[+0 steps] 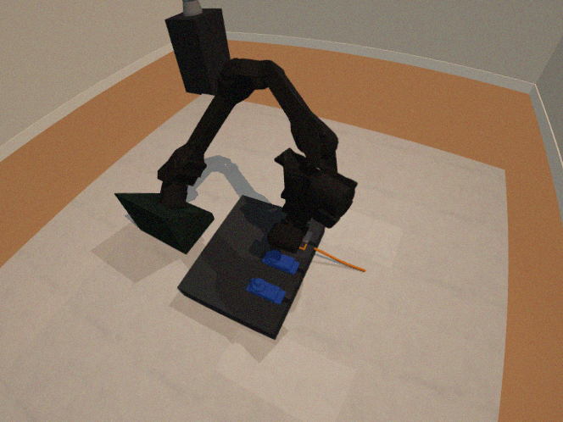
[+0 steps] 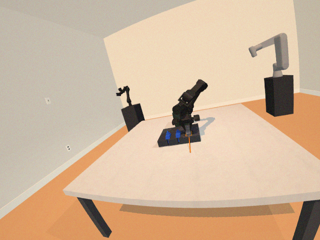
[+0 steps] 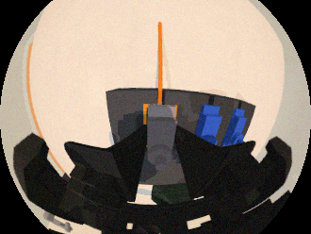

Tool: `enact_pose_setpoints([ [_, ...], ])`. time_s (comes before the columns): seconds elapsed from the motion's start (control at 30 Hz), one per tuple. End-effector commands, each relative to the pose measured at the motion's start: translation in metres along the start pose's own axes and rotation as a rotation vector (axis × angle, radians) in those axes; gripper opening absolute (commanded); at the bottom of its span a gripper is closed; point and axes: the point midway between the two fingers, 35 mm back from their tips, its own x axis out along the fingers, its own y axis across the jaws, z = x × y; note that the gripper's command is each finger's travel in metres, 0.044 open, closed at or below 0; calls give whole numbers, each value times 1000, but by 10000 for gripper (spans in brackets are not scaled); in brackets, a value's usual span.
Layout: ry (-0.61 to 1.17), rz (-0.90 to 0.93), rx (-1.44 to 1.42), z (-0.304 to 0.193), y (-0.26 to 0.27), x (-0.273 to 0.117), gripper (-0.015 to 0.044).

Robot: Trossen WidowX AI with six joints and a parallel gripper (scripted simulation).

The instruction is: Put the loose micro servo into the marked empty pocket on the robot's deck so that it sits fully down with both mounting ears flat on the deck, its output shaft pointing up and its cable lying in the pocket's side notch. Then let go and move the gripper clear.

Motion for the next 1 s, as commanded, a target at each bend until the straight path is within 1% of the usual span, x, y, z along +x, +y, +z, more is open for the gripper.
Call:
enact_pose_setpoints([
  [0.0, -7, 4, 2, 1, 1, 3, 0],
  [0.53, -7, 4, 2, 1, 1, 19, 0],
  [0.77, -7, 4, 2, 0, 0, 17, 184],
  [0.87, -7, 4, 2, 0, 0, 15, 187],
  [0.97, -7, 3, 2, -1, -1, -6, 187],
])
